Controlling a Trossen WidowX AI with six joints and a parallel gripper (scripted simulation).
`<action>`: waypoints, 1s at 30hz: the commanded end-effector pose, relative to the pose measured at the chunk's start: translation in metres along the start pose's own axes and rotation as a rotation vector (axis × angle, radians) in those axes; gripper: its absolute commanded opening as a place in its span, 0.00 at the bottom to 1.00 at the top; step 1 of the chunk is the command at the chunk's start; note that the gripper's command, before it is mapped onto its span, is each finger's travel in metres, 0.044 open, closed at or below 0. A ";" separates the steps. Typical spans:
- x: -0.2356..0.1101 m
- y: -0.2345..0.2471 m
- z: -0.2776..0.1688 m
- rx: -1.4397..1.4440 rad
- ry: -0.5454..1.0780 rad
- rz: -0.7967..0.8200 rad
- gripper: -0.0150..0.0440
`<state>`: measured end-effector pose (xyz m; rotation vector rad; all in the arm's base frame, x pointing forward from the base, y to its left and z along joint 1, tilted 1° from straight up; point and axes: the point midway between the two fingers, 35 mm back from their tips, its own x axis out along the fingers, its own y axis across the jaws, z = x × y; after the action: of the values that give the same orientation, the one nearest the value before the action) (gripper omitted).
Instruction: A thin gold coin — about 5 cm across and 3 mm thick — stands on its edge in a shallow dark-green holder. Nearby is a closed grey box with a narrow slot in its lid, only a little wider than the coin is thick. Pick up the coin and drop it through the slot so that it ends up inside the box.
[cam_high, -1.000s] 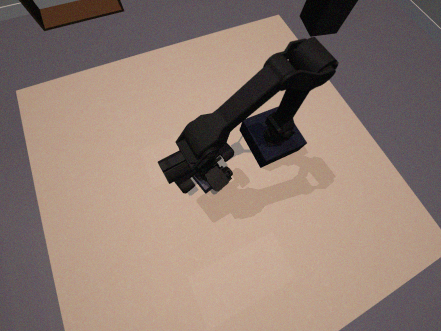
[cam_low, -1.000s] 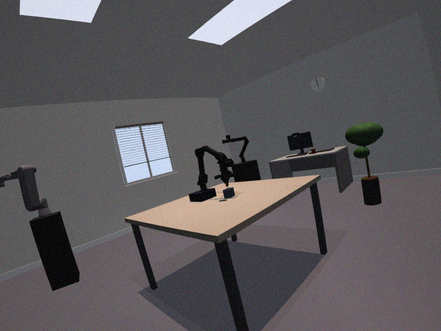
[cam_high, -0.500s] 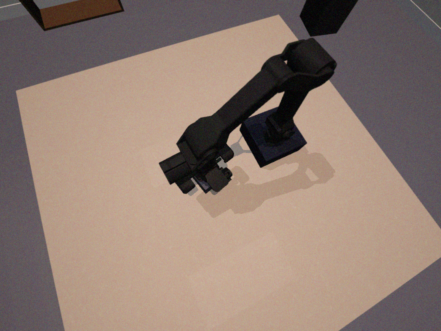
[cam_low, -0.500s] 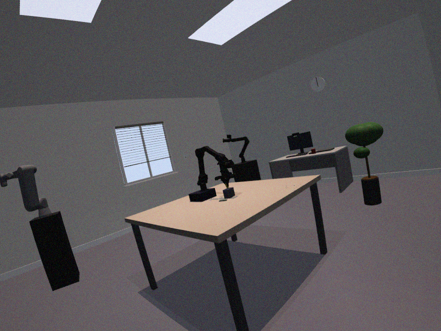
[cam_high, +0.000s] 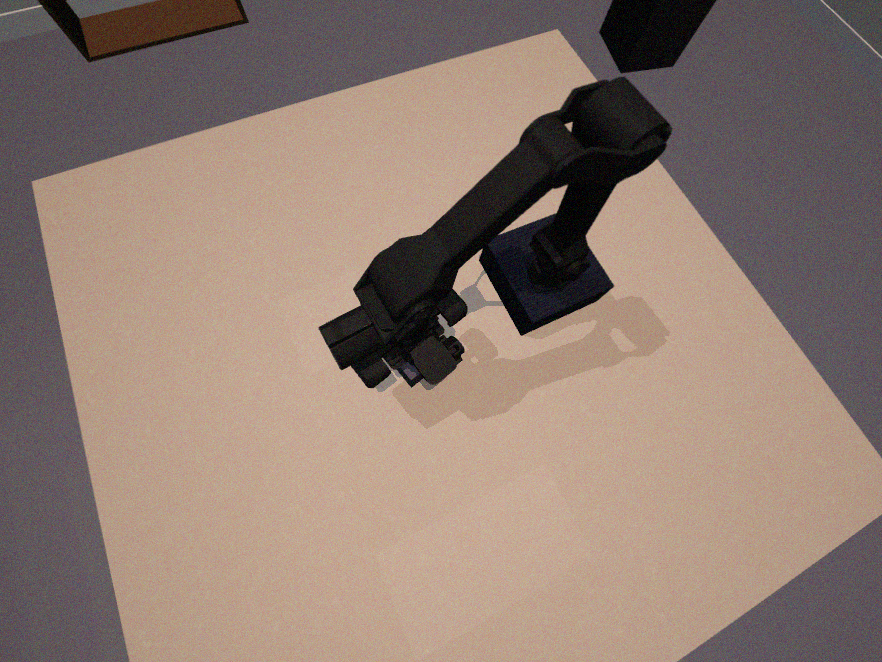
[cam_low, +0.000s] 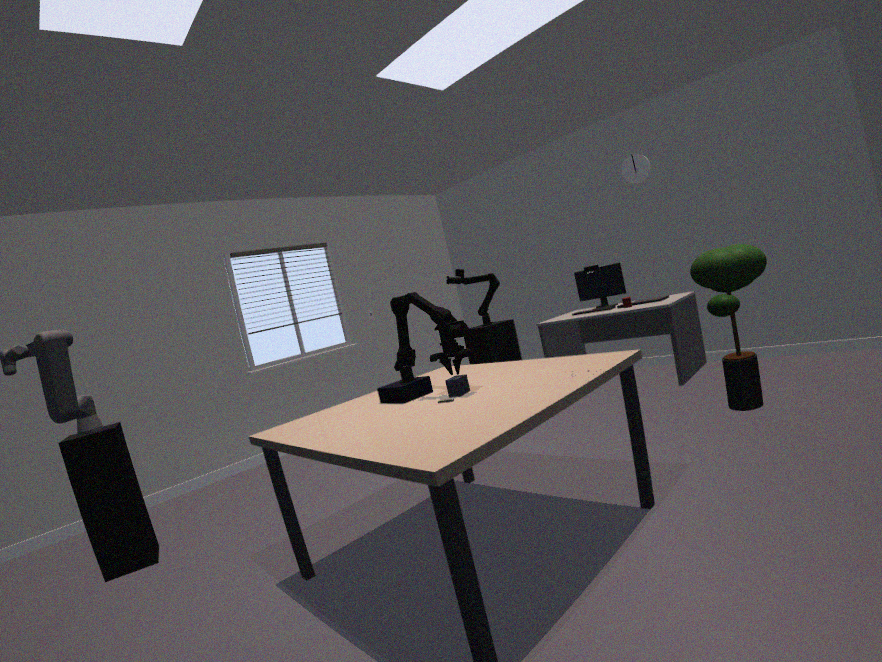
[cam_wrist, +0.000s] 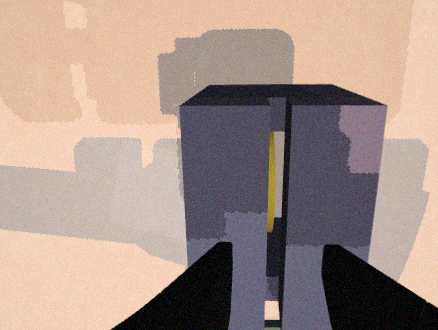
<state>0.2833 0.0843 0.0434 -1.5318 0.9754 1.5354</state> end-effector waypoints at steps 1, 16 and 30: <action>-0.001 0.000 0.000 0.000 0.000 -0.001 0.53; -0.021 0.000 0.000 0.000 0.000 0.000 0.93; -0.062 0.004 0.001 0.000 -0.001 0.008 1.00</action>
<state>0.2797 0.0835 0.1041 -1.5292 0.9810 1.5424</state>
